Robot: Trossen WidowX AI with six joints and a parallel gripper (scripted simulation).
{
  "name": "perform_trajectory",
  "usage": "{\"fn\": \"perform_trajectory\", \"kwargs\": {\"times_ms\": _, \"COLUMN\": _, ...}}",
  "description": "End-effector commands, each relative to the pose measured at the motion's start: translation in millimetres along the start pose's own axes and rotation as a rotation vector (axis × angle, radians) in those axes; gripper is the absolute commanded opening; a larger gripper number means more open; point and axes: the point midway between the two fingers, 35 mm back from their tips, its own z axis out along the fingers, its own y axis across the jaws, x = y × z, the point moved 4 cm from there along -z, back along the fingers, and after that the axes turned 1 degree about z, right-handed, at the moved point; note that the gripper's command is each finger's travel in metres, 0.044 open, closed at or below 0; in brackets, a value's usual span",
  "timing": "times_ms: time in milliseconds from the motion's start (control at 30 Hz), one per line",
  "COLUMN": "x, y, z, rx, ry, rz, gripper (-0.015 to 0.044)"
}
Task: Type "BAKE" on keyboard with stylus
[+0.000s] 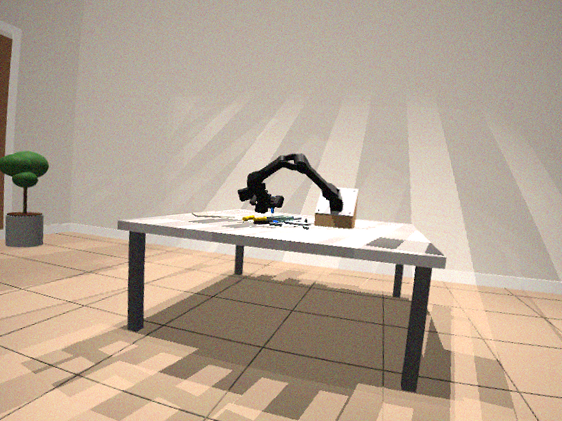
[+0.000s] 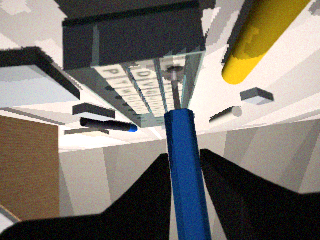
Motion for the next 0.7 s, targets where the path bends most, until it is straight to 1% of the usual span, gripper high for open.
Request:
{"fn": "perform_trajectory", "kwargs": {"times_ms": 0, "x": -2.3, "y": 0.2, "z": 1.3, "rx": -0.002, "ry": -0.005, "rz": 0.005, "gripper": 0.0081}}
{"fn": "perform_trajectory", "kwargs": {"times_ms": 667, "x": -4.8, "y": 0.2, "z": 2.7, "rx": -0.002, "ry": -0.005, "rz": 0.005, "gripper": 0.0081}}
